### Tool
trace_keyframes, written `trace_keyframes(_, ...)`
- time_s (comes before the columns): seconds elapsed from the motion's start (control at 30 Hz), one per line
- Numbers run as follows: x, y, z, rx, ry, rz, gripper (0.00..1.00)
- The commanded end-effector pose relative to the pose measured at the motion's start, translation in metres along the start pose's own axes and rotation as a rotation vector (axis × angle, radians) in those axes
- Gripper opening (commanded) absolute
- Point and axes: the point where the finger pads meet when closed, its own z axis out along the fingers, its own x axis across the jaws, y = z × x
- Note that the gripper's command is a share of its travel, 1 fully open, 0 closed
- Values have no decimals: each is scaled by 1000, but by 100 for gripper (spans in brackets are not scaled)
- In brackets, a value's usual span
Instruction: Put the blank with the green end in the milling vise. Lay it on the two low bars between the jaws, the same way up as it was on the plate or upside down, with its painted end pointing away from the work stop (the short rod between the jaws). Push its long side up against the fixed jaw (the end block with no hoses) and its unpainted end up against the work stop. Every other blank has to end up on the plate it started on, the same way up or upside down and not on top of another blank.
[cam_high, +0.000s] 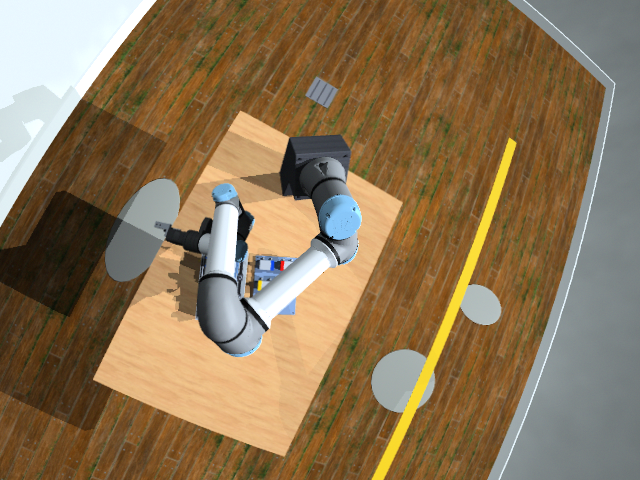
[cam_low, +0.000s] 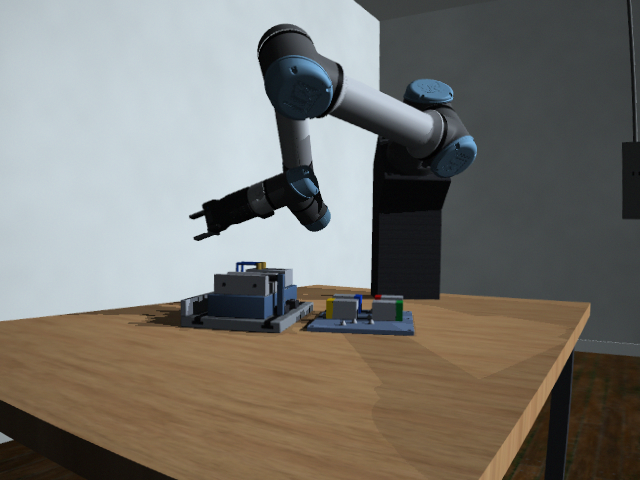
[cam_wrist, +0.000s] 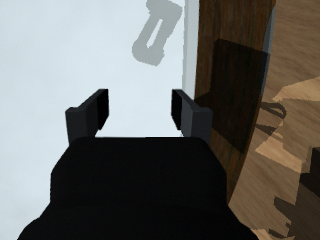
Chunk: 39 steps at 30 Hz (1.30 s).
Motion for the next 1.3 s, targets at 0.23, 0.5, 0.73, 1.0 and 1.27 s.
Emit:
trace_keyframes(0.23,-1,0,0,0,-1,0,100)
trace_keyframes(0.5,-1,0,0,0,-1,0,100)
trace_keyframes(0.73,2,7,-36,122,125,149,100)
trace_keyframes(1.0,2,7,-36,122,125,149,100)
trace_keyframes(1.27,5,12,-65,218,224,267,100)
